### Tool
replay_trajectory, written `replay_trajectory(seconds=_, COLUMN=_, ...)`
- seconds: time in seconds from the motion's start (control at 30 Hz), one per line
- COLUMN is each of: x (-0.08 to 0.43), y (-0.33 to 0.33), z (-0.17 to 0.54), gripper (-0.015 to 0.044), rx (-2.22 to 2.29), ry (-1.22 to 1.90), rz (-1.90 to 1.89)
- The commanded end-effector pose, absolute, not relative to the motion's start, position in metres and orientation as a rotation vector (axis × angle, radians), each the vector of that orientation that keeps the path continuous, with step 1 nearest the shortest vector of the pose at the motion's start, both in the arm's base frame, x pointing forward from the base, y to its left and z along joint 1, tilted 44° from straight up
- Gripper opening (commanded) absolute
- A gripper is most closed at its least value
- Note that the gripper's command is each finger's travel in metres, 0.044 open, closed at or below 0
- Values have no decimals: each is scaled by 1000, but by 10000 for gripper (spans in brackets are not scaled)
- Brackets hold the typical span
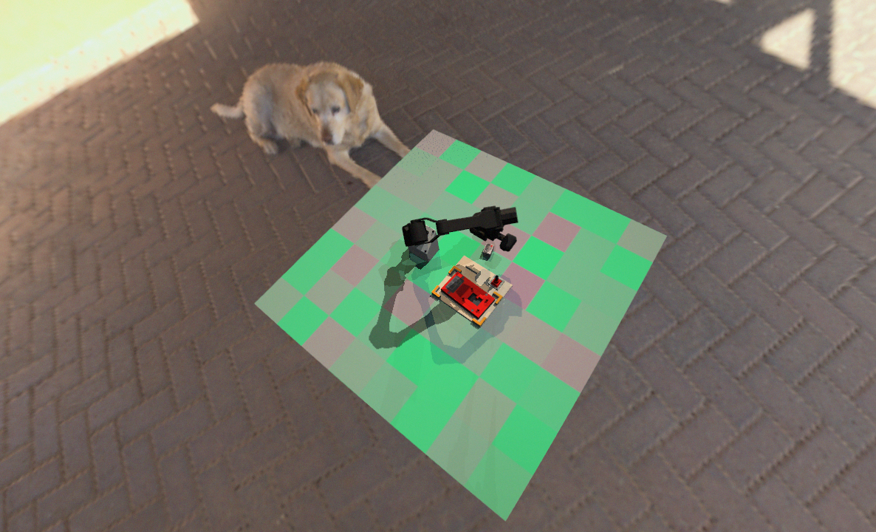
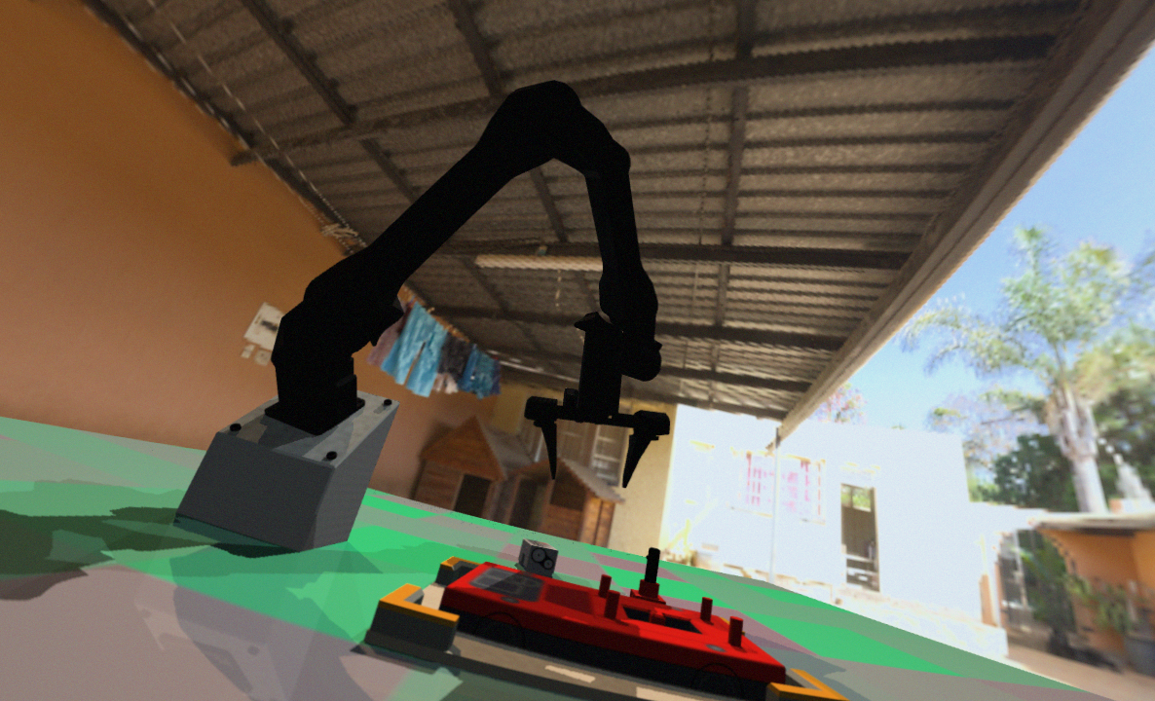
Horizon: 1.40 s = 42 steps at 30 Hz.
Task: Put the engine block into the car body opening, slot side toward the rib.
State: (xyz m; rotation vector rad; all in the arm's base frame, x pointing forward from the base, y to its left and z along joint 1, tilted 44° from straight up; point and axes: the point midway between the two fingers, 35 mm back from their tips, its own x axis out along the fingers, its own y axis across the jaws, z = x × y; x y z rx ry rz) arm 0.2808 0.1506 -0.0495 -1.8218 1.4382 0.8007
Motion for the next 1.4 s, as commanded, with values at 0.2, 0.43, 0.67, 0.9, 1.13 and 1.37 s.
replay_trajectory(seconds=0.2, x=243, y=151, z=-80, gripper=440, rx=-2017, ry=1577, rz=1008)
replay_trajectory(seconds=0.43, x=243, y=134, z=-98, gripper=440, rx=-2032, ry=1586, rz=1020)
replay_trajectory(seconds=0.67, x=246, y=121, z=-111, gripper=440, rx=-2032, ry=1587, rz=1019)
replay_trajectory(seconds=0.9, x=247, y=113, z=-118, gripper=440, rx=-2033, ry=1588, rz=1019)
replay_trajectory(seconds=1.13, x=249, y=105, z=-126, gripper=440, rx=-2033, ry=1588, rz=1018)
replay_trajectory(seconds=1.37, x=250, y=97, z=-134, gripper=440, rx=-2034, ry=1588, rz=1017)
